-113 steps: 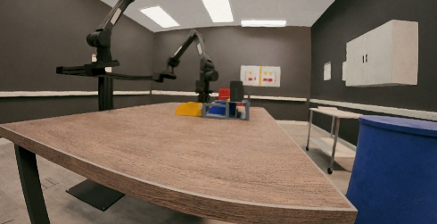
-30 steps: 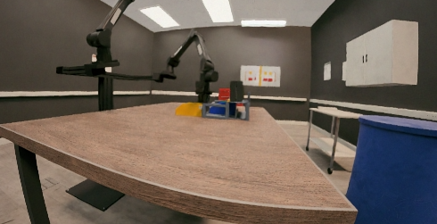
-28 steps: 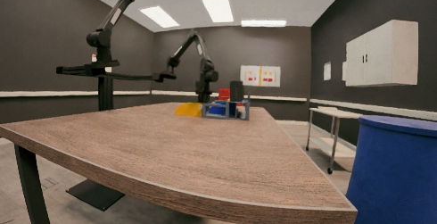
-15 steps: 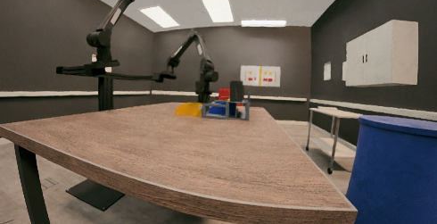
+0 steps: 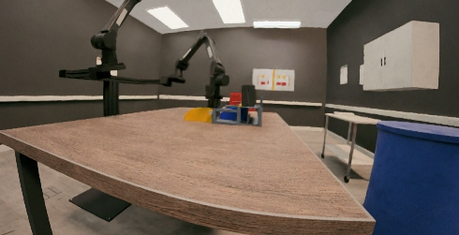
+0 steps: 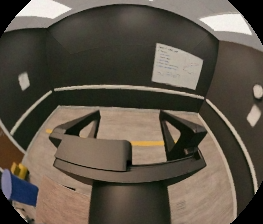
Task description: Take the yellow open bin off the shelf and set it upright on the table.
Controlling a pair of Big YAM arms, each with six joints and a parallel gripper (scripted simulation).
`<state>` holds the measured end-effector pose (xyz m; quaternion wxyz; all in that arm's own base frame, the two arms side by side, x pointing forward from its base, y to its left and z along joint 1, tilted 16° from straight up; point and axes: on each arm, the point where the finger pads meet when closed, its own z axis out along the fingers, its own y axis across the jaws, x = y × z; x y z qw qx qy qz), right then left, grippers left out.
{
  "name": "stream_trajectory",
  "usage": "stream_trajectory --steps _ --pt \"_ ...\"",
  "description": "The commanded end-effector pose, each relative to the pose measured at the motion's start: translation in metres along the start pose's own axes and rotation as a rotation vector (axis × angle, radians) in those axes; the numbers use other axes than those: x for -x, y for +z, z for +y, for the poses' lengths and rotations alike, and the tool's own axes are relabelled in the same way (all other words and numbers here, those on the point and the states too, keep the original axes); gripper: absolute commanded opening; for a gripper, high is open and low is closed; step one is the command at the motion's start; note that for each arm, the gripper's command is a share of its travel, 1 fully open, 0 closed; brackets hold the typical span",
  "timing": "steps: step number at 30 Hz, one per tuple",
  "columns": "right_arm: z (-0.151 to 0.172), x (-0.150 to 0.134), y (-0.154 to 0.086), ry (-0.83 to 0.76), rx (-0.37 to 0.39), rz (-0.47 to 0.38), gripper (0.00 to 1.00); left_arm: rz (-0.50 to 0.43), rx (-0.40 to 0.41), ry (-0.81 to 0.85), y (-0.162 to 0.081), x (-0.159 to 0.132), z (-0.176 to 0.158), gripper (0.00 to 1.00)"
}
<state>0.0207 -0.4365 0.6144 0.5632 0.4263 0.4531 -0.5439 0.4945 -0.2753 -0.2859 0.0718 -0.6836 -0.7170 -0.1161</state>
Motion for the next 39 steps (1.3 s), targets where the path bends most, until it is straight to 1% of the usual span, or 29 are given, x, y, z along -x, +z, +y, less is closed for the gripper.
stream_trajectory --steps 1,9,10,39 --pt "-0.003 0.014 -0.007 0.011 -0.007 -0.042 1.00 -0.033 0.043 -0.030 -0.003 0.010 0.027 0.00" --pt "-0.003 0.014 -0.007 0.011 -0.007 -0.042 1.00 -0.032 0.041 -0.033 -0.001 0.010 0.026 0.00" --pt "-0.003 0.014 -0.007 0.011 -0.007 -0.042 1.00 -0.030 0.031 -0.011 -0.018 0.007 0.017 0.43" --pt "-0.003 0.014 -0.007 0.011 -0.007 -0.042 1.00 -0.013 0.021 -0.017 -0.009 0.002 0.009 0.43"
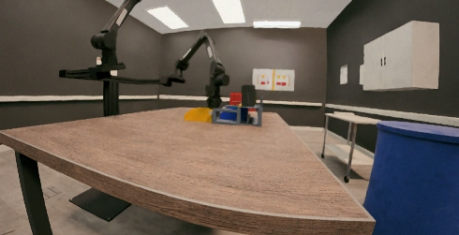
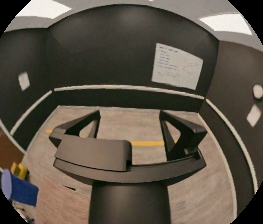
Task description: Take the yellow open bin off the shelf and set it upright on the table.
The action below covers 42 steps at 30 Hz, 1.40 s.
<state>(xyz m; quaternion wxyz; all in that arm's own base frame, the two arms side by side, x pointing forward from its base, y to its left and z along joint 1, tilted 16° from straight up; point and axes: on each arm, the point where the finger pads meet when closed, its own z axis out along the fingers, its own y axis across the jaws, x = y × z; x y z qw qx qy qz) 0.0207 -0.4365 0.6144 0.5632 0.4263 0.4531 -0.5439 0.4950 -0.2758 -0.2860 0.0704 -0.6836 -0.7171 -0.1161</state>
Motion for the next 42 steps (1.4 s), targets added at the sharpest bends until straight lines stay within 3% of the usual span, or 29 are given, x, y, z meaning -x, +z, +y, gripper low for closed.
stream_trajectory --steps 1,42 --pt "-0.0033 0.0138 -0.0066 0.011 -0.007 -0.042 1.00 -0.011 0.018 -0.017 -0.0084 0.0008 0.0084 0.43" --pt "-0.0033 0.0138 -0.0066 0.011 -0.007 -0.042 1.00 -0.003 0.009 -0.017 0.0002 -0.0016 0.0041 0.43"
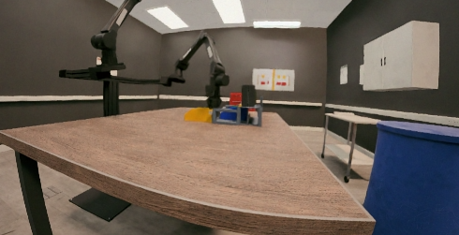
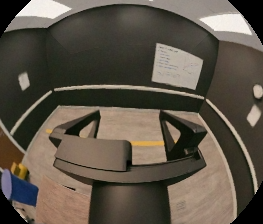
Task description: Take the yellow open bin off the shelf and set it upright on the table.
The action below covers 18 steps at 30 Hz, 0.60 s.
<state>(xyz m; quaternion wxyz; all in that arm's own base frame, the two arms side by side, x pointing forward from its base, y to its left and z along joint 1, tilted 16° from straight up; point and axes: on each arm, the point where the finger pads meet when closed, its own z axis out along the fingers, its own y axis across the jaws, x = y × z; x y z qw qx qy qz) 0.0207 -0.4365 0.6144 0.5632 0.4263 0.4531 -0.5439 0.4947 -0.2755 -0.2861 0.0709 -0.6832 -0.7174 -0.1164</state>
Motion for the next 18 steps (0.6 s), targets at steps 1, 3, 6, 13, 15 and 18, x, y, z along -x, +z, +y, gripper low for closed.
stream_trajectory --steps 1,3,6,13,15,18 --pt "-0.003 0.014 -0.007 0.011 -0.007 -0.042 1.00 -0.004 0.009 -0.016 0.000 -0.001 0.004 0.43" --pt "-0.003 0.014 -0.007 0.011 -0.007 -0.042 1.00 -0.004 0.009 -0.016 -0.001 -0.001 0.004 0.43" --pt "-0.003 0.014 -0.007 0.011 -0.007 -0.042 1.00 -0.007 0.014 -0.017 -0.006 0.000 0.006 0.43" --pt "-0.003 0.014 -0.007 0.011 -0.007 -0.042 1.00 -0.011 0.019 -0.009 -0.024 0.004 0.007 0.43" --pt "-0.003 0.014 -0.007 0.011 -0.007 -0.042 1.00 -0.013 0.022 -0.008 -0.026 0.006 0.008 0.43" --pt "-0.003 0.014 -0.007 0.011 -0.007 -0.042 1.00 -0.013 0.022 -0.002 -0.029 0.008 0.005 0.43"
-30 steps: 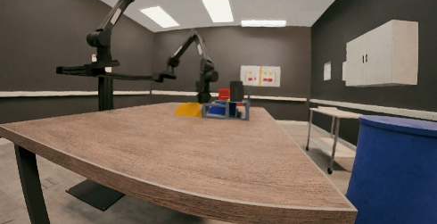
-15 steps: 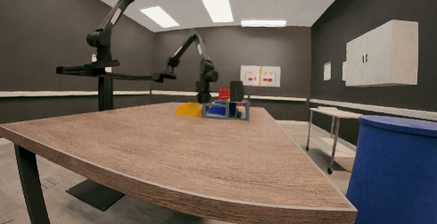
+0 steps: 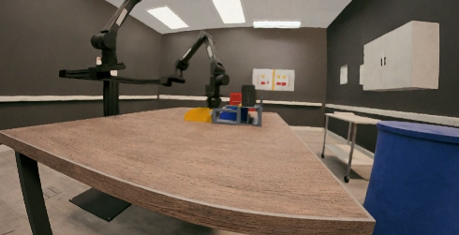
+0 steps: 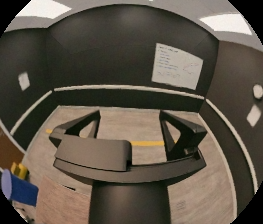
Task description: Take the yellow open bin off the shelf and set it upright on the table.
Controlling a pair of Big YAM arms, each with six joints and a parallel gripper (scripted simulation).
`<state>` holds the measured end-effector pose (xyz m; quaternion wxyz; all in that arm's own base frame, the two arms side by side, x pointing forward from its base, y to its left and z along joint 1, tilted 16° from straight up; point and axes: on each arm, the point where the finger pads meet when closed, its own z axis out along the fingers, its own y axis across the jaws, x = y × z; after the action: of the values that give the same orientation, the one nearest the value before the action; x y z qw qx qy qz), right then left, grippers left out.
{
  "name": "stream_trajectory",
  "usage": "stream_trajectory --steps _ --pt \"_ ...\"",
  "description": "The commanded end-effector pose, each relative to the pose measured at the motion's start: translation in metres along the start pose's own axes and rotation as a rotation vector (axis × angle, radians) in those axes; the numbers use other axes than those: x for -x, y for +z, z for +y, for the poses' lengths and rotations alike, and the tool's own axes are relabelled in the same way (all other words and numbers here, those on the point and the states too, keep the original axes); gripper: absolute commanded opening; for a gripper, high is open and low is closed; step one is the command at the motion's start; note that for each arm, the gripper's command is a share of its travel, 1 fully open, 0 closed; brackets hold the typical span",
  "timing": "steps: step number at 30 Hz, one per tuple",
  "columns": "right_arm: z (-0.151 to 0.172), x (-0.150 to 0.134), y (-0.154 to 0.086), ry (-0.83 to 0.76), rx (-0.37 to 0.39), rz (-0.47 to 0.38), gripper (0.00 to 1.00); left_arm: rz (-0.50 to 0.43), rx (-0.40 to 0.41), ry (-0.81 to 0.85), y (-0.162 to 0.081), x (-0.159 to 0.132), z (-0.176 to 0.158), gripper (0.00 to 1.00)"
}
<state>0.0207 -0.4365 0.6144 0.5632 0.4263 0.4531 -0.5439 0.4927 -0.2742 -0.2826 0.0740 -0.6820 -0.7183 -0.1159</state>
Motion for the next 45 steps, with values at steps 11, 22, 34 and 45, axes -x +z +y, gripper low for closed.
stream_trajectory --steps 11,22,34,45 --pt "-0.003 0.014 -0.007 0.011 -0.007 -0.042 1.00 -0.018 0.027 -0.001 -0.049 0.011 0.005 0.43" --pt "-0.003 0.014 -0.007 0.011 -0.007 -0.042 1.00 -0.020 0.028 -0.001 -0.071 0.011 0.005 0.43" --pt "-0.003 0.014 -0.007 0.011 -0.007 -0.042 1.00 -0.024 0.031 -0.001 -0.092 0.011 0.007 0.43" --pt "-0.003 0.014 -0.007 0.011 -0.007 -0.042 1.00 -0.023 0.030 0.001 -0.097 0.011 0.006 0.43"
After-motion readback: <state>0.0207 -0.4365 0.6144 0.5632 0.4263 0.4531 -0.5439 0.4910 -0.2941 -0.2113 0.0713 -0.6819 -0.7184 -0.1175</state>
